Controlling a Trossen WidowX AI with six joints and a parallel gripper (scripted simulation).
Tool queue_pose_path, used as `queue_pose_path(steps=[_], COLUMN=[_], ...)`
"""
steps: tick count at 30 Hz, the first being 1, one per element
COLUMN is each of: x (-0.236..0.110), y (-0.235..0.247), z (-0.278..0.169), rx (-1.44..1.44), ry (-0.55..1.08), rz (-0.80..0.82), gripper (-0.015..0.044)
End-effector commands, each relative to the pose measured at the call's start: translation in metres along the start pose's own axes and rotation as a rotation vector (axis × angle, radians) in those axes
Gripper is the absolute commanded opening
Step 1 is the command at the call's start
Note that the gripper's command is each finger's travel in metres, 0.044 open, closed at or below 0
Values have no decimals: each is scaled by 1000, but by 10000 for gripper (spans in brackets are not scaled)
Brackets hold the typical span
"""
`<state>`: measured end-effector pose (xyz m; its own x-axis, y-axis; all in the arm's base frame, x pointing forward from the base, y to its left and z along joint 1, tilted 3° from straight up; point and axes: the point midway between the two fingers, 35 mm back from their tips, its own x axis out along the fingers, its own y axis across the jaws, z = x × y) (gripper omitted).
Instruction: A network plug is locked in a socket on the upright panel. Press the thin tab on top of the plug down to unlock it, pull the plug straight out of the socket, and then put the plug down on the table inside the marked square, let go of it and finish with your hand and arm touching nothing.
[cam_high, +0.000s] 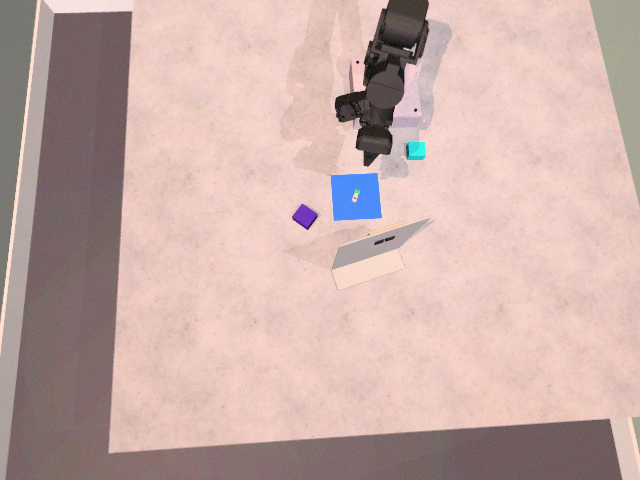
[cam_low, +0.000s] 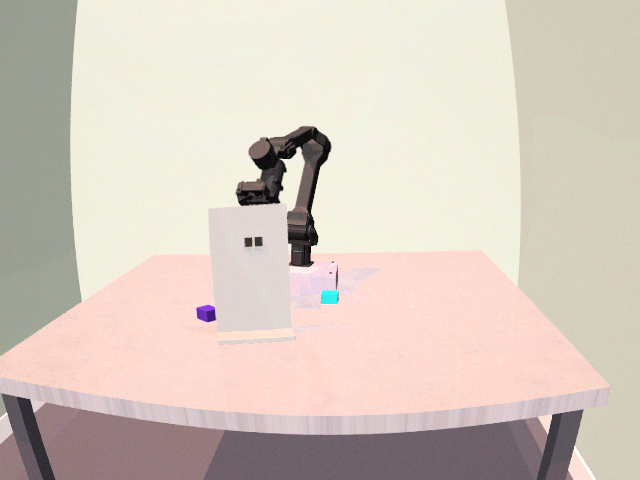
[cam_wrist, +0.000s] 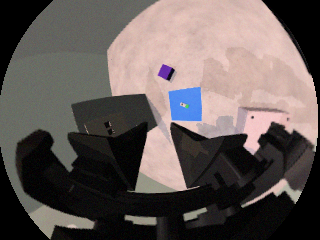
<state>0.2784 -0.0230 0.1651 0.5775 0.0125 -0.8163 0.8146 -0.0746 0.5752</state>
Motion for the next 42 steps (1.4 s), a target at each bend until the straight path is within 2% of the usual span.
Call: queue_pose_path(steps=[1, 8, 19, 42], x=[-15, -29, -29, -29], y=[8, 13, 13, 13], z=[-1, -1, -1, -1], rx=[-6, -6, -6, -6], ry=[4, 5, 5, 5], rz=[2, 2, 2, 2], gripper=[156, 156, 440, 440])
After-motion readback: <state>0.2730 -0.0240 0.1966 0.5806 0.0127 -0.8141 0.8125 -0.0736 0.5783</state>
